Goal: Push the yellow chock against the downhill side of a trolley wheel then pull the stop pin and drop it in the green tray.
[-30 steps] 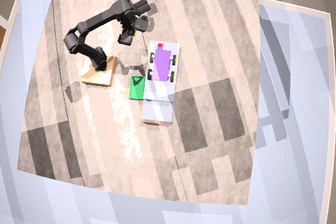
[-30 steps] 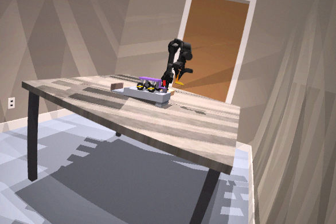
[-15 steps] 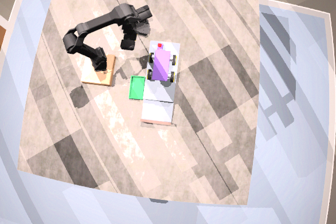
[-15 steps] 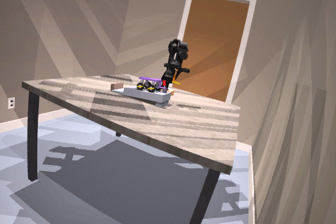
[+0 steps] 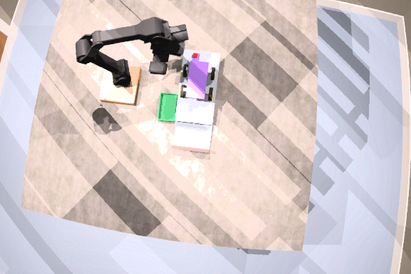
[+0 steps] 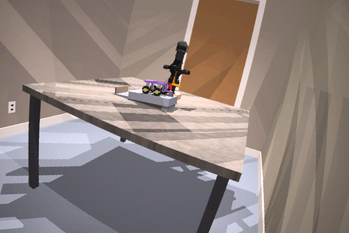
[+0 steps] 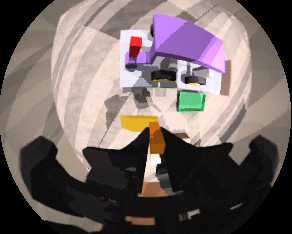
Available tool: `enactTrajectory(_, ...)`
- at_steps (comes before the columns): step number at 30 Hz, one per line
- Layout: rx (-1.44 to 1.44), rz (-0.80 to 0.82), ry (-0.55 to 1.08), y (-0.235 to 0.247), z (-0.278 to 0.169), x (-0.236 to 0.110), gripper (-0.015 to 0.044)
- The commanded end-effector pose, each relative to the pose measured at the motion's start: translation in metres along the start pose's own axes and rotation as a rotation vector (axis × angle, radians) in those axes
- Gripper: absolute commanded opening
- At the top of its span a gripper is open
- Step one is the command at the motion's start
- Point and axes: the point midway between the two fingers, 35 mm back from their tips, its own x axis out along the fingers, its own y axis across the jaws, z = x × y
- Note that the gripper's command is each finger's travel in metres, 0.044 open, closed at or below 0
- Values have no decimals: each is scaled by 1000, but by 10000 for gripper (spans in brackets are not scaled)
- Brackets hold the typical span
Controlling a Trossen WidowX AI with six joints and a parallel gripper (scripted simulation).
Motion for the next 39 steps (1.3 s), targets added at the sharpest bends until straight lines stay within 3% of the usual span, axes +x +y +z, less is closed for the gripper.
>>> enactTrajectory(1,-6,7,-6,-10,3,0,0)
enactTrajectory(39,-6,-6,-8,-137,32,8,0)
